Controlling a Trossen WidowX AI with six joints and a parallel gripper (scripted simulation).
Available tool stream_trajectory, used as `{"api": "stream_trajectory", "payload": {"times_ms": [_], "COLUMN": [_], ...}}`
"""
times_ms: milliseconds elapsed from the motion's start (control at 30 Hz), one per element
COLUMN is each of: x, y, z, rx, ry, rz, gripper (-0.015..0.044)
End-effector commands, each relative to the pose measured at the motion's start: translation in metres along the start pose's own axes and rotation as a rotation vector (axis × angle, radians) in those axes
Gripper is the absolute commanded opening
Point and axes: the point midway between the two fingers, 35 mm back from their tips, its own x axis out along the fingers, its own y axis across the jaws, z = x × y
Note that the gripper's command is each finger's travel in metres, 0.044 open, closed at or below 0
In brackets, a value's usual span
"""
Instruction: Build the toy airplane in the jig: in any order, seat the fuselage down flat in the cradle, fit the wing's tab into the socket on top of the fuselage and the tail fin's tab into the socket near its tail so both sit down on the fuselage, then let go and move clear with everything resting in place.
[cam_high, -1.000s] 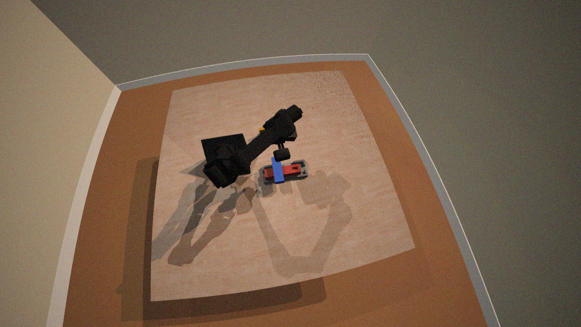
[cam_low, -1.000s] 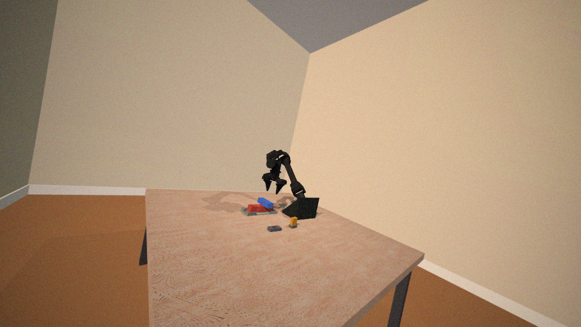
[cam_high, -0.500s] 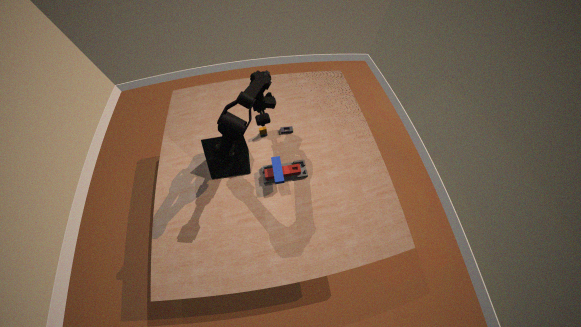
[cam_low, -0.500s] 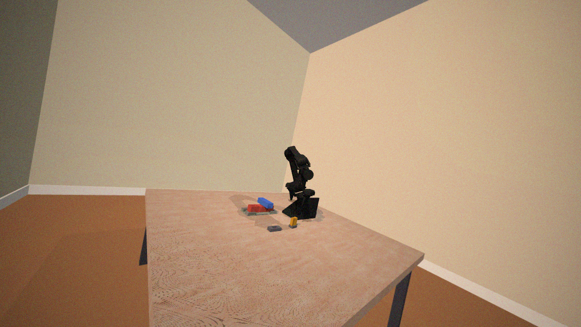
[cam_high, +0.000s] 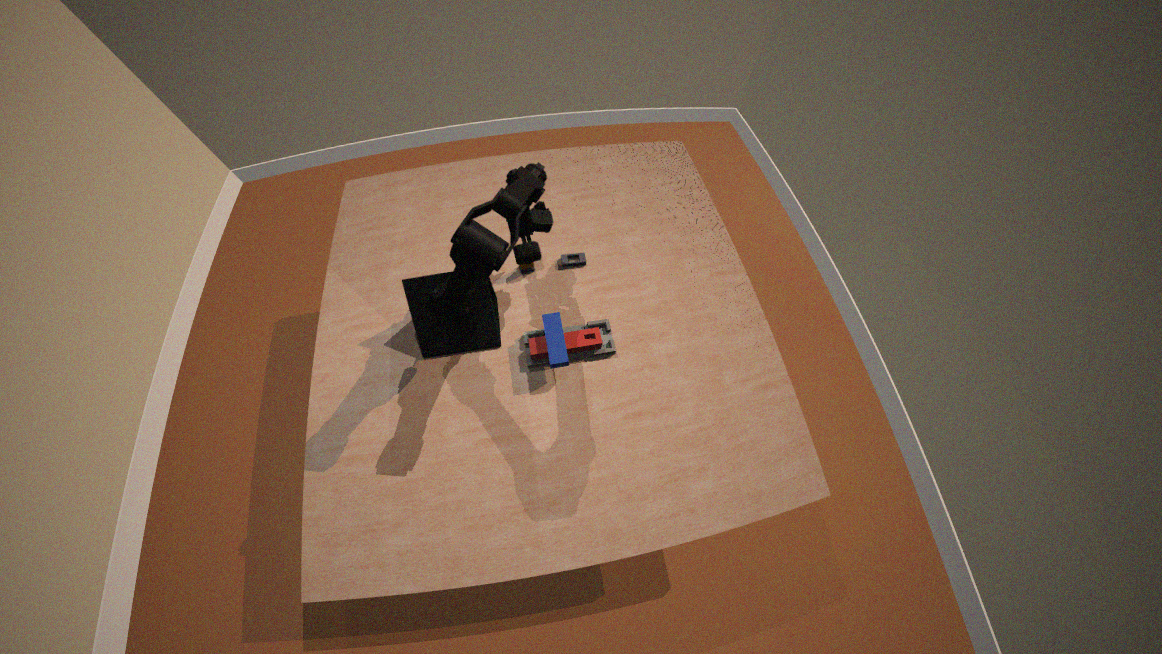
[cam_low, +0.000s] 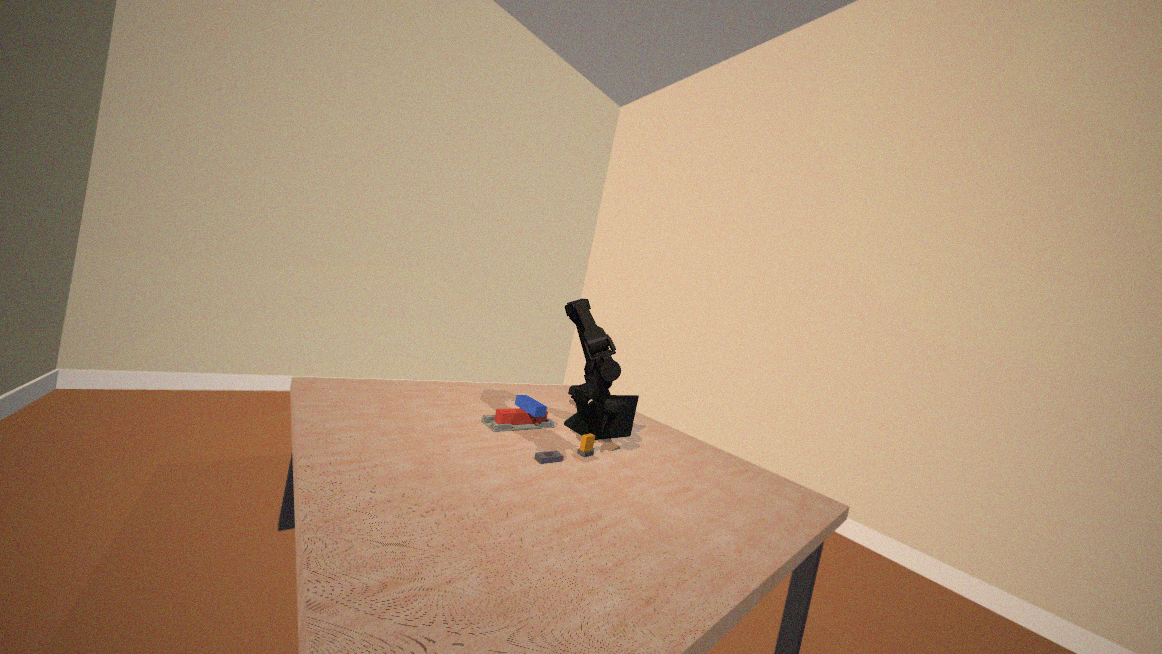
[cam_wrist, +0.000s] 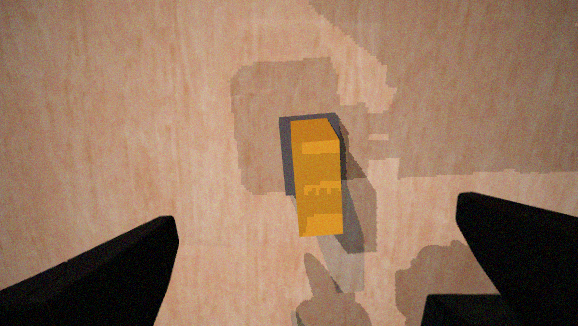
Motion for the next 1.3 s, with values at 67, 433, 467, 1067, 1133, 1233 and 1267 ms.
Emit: {"api": "stream_trajectory", "payload": {"times_ms": [67, 433, 467, 1067, 1133, 1233, 1267], "x": [0.013, 0.028, 0.03, 0.059, 0.062, 0.064, 0.064], "y": [-0.002, -0.002, -0.002, -0.004, -0.004, -0.004, -0.004], "z": [-0.002, -0.002, -0.001, -0.002, -0.003, -0.003, -0.003], "rx": [-0.009, -0.009, -0.009, -0.009, -0.009, -0.009, -0.009], "ry": [0.008, 0.008, 0.008, 0.008, 0.008, 0.008, 0.008], "rz": [-0.017, -0.017, -0.017, -0.018, -0.019, -0.019, -0.019], "gripper": [0.044, 0.044, 0.044, 0.044, 0.044, 0.044, 0.0414]}}
